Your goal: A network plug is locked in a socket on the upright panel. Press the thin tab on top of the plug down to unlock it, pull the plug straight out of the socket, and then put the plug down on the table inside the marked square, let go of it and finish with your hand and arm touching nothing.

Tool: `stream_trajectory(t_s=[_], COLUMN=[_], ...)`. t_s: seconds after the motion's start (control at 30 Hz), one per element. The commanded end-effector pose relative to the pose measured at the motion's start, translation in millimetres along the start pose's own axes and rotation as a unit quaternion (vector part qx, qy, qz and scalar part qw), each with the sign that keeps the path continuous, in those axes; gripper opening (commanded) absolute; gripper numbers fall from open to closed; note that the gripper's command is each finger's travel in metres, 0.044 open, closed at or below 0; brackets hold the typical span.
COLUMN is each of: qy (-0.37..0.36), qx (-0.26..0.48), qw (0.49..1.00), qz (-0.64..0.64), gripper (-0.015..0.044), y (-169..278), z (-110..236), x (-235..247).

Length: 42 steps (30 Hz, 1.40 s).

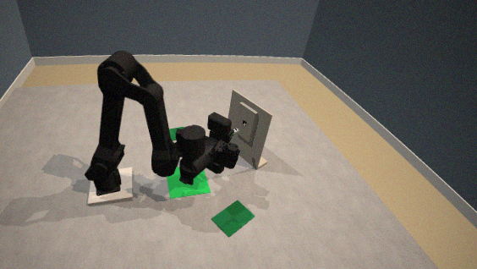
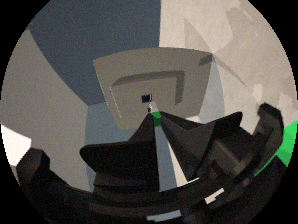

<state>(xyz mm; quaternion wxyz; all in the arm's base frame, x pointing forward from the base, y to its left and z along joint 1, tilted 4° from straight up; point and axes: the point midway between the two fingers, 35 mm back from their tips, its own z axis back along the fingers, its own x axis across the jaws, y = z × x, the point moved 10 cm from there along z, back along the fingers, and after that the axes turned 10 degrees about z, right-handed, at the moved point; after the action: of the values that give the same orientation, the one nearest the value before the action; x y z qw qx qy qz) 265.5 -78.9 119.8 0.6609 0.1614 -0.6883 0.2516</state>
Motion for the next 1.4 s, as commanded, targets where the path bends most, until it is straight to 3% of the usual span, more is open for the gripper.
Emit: stream_trajectory(t_s=[0.0,0.57,1.37], qy=[0.0,0.001,0.001], qx=[0.003,0.0,0.002], qw=[1.0,1.0,1.0], qz=[-0.001,-0.001,-0.001], gripper=[0.0,0.0,0.0], y=[1.3,0.1,1.9], z=[3.2,11.0,22.9], x=[-0.4,1.0,45.3])
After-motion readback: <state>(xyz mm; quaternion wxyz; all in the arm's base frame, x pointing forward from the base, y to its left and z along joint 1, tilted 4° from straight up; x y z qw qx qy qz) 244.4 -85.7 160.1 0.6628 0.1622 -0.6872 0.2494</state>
